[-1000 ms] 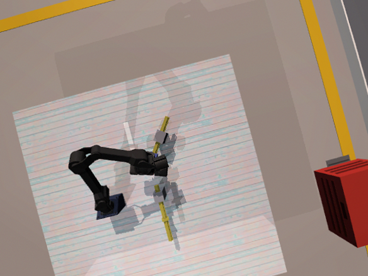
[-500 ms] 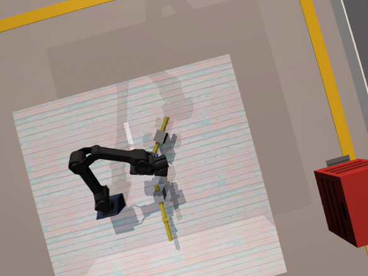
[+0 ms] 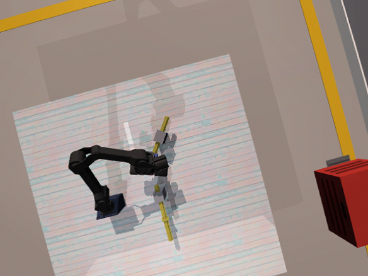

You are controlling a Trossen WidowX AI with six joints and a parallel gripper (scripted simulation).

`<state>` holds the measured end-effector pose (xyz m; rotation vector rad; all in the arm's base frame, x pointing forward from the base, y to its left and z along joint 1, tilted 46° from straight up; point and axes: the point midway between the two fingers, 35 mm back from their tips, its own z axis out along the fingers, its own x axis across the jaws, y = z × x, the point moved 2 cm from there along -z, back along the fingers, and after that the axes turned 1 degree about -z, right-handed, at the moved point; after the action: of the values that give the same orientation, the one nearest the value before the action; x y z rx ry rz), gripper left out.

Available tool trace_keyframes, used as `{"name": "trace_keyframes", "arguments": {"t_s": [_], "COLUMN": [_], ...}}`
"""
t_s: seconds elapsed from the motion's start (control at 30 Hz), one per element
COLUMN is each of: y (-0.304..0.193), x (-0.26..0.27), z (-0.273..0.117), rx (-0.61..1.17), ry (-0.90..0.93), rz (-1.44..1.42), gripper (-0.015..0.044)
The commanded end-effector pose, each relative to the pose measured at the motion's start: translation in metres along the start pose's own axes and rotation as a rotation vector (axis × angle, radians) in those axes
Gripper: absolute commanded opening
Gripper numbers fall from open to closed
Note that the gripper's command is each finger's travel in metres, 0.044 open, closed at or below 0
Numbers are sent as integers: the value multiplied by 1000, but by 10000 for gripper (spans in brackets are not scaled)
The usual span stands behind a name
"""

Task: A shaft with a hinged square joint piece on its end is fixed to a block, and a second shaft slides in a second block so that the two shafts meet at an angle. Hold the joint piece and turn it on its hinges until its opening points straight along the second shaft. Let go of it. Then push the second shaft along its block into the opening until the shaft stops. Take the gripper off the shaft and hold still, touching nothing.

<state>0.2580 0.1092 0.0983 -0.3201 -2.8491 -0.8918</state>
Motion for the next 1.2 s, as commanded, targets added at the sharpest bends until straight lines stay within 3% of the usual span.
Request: {"name": "trace_keyframes", "arguments": {"t_s": [0.0,0.23,0.4,0.5,0.87,1.17], "y": [0,0,0,0,0,0], "x": [0,0,0,0,0,0], "z": [0,0,0,0,0,0], "rx": [0,0,0,0,0,0], "ry": [0,0,0,0,0,0], "rz": [0,0,0,0,0,0], "gripper": [0,0,131,147,436,440]}}
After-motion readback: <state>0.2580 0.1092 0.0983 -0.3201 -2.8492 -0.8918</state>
